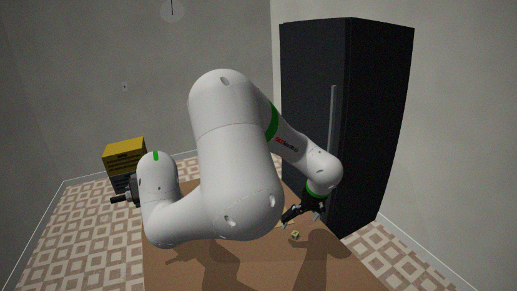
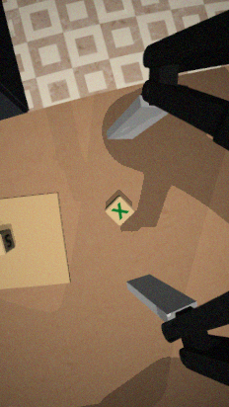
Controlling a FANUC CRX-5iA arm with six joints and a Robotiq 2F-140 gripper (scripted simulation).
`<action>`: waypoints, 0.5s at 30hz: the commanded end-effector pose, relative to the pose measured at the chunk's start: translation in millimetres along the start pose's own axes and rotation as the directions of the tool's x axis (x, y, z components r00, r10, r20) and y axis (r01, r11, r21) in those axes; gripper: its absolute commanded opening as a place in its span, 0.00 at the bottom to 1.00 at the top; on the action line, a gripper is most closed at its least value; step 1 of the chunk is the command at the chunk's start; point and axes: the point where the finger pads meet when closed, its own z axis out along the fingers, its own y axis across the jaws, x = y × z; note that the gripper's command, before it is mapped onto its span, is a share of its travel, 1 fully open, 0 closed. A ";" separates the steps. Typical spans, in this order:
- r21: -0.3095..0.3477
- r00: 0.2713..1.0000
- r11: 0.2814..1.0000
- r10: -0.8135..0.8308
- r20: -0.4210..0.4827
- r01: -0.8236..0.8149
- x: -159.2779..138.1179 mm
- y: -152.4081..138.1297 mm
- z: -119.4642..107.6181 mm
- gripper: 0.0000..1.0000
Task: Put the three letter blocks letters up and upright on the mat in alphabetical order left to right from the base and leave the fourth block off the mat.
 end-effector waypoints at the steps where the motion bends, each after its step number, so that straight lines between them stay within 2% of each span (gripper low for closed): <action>1: -0.017 0.993 0.993 -0.120 0.003 0.120 -5.9 -6.7 18.7 1.00; 15: -0.018 0.990 0.990 -0.140 0.003 0.140 -6.5 -8.2 21.6 1.00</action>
